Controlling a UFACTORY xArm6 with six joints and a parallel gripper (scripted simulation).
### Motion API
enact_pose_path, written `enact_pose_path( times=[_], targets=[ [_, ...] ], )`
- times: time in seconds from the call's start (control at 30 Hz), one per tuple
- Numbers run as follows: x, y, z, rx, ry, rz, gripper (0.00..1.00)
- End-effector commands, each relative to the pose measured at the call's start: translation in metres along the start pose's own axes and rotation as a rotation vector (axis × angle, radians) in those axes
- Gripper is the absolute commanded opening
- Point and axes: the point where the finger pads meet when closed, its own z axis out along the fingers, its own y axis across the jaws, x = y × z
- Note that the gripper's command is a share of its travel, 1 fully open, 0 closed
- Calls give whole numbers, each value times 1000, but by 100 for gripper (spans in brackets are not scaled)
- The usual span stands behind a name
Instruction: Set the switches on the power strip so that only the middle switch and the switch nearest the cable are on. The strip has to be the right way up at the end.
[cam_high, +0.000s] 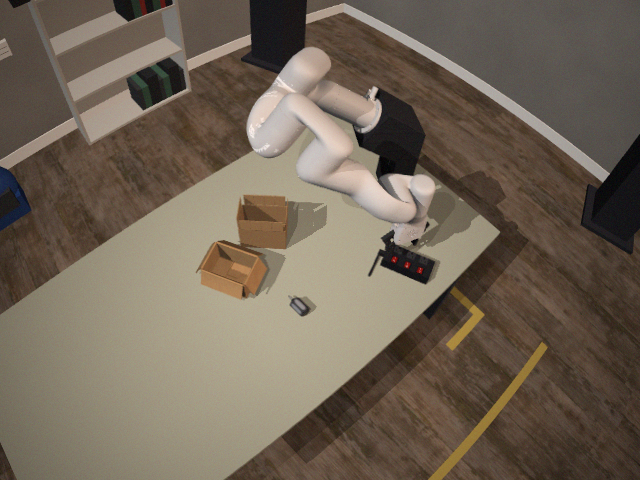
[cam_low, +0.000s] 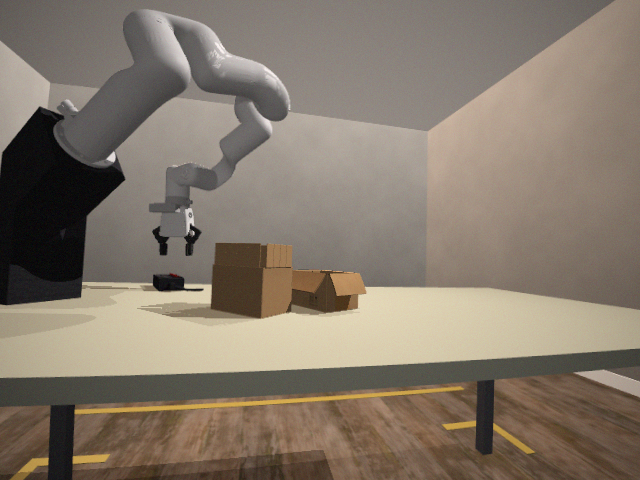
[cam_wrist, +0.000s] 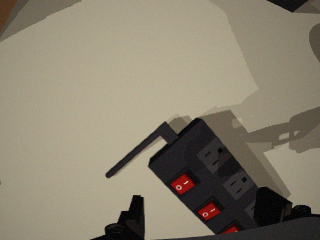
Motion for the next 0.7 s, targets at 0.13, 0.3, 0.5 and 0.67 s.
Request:
enact_pose_path(
  times=[0.13,0.3,0.5,0.67],
  targets=[
    [4,-1,7,-17,7,-452,100],
    [4,-1,7,-28,18,-683,0],
    [4,-1,7,-32,22,-717,0],
    [4,-1,7,-32,22,-717,0]
  ],
)
